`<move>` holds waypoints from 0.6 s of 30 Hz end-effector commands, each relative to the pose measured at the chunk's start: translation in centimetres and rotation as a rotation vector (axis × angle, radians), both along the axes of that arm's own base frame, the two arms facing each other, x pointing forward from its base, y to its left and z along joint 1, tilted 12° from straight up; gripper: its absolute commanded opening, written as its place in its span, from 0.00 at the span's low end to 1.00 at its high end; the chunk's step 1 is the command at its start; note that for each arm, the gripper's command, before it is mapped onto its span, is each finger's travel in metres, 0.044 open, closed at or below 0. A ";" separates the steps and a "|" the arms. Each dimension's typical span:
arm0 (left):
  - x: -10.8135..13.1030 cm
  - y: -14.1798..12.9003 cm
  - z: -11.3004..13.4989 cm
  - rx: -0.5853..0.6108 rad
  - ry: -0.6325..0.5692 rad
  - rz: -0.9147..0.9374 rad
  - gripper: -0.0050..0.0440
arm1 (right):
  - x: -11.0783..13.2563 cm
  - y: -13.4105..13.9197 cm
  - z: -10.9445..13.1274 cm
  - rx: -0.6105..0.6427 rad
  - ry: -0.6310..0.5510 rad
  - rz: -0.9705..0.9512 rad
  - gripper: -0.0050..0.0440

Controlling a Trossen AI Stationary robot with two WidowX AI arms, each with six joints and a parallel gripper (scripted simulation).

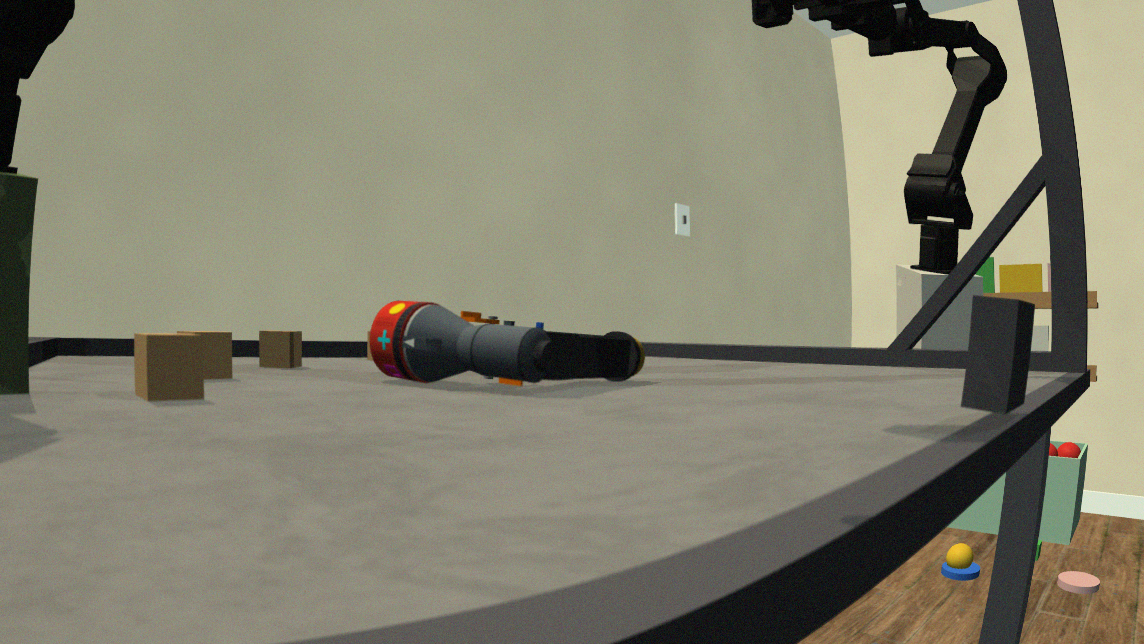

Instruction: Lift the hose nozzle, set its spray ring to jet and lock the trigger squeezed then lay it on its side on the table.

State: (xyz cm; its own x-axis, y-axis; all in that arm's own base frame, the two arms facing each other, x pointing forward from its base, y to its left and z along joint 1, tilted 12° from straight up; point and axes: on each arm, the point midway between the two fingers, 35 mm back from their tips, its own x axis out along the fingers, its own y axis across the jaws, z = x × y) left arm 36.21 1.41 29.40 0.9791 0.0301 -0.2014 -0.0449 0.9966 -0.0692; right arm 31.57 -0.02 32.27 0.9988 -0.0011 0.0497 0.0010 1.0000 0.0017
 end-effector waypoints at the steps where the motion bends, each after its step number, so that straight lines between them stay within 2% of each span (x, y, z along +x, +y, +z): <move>1: -2.6 -0.8 2.3 0.043 -0.146 -0.016 0.58 | -0.2 0.0 0.7 -0.001 -0.019 -0.002 0.45; 6: -5.0 -1.3 3.8 0.079 -0.275 -0.028 0.58 | -0.2 0.0 0.7 -0.001 -0.019 -0.002 0.45; 12: -5.5 -1.4 4.1 0.083 -0.301 -0.030 0.58 | -0.2 0.0 0.7 -0.001 -0.019 -0.002 0.45; 18: -5.1 -1.4 3.5 0.079 -0.273 -0.033 0.58 | -0.2 0.0 0.7 -0.001 -0.019 -0.002 0.45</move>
State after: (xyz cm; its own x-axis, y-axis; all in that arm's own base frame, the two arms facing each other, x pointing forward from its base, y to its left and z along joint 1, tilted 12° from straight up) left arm 31.24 -0.03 32.68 0.9979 0.0010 0.0651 -0.0009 1.0000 -0.0013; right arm 31.57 -0.02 32.27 0.9988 -0.0011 0.0499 0.0010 1.0000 0.0017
